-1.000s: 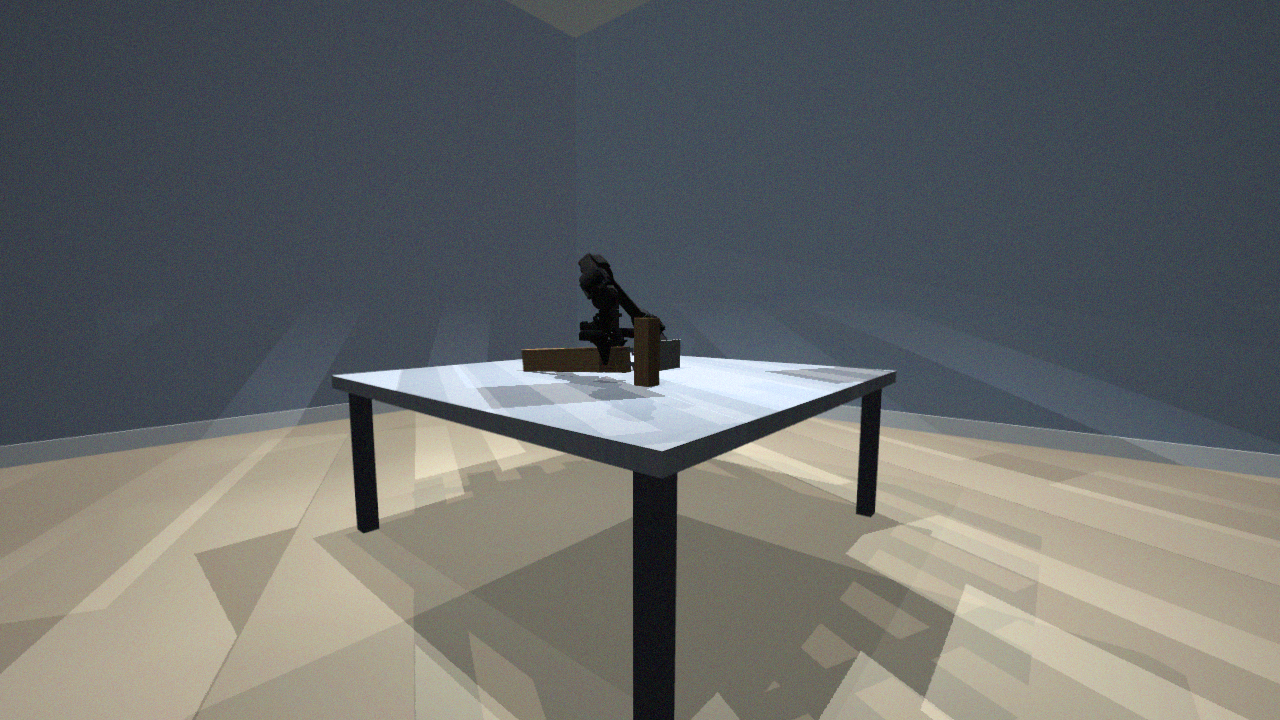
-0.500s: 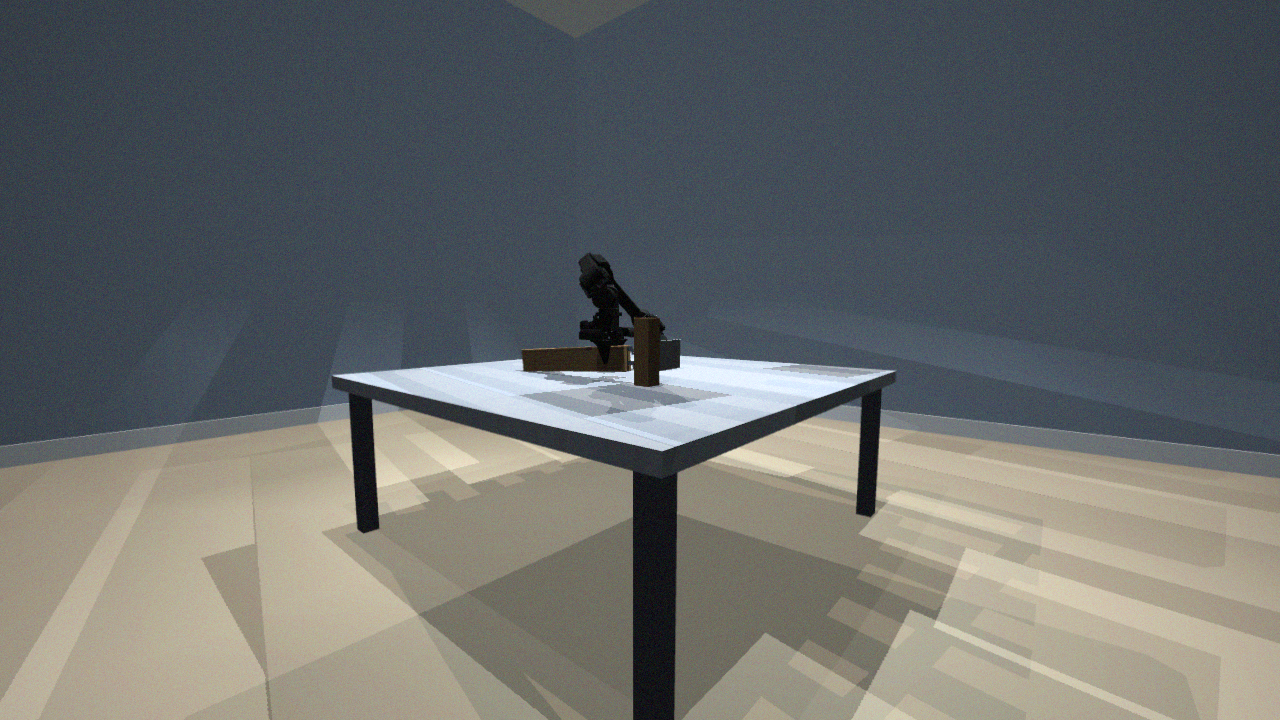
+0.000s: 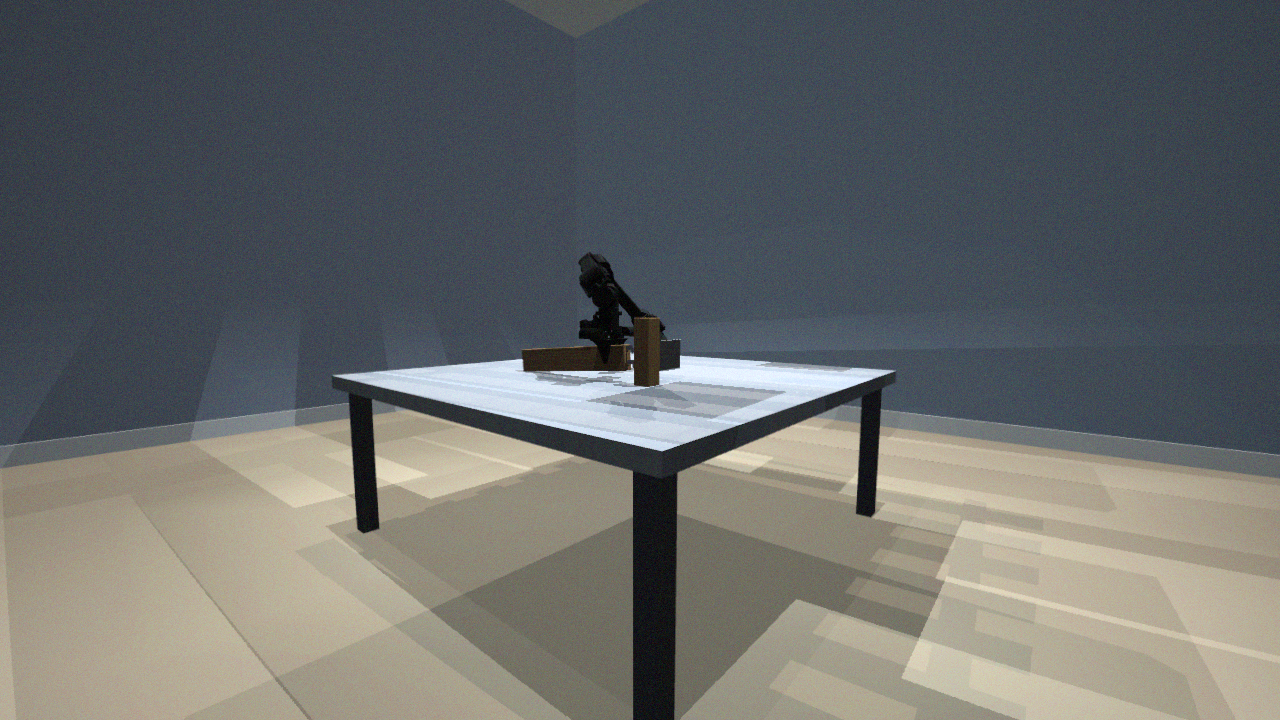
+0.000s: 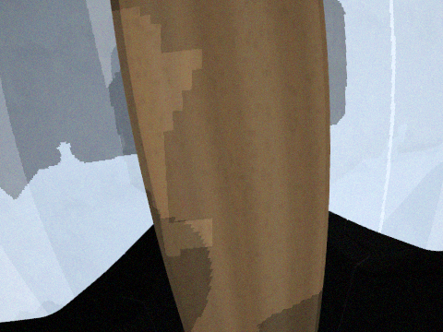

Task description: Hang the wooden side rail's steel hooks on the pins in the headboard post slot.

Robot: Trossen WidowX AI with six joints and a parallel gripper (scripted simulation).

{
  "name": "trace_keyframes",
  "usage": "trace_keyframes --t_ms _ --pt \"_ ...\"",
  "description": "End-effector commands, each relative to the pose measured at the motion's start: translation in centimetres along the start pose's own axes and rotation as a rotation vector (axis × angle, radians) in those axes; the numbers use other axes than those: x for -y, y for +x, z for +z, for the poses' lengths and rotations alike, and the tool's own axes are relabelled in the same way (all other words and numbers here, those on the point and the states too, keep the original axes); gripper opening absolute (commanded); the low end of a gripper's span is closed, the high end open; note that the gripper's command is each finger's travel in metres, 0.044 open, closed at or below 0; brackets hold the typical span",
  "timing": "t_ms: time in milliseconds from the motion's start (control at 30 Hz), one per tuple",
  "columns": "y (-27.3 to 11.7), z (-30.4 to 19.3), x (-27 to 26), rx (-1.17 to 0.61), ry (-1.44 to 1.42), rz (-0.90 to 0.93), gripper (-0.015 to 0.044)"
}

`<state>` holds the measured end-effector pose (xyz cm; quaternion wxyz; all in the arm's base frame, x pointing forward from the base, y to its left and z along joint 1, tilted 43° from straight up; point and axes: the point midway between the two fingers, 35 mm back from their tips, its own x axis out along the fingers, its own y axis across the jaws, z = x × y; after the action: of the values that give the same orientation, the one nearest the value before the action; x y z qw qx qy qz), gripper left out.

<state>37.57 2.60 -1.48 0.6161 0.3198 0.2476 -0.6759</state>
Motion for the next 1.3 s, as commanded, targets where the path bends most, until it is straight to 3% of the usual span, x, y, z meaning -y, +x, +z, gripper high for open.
trace_keyframes --t_ms 0,1267 --pt "-0.51 -0.15 -0.1 -0.007 0.004 0.01 0.0" --pt "-0.24 -0.55 -0.18 -0.007 0.004 0.01 0.0"
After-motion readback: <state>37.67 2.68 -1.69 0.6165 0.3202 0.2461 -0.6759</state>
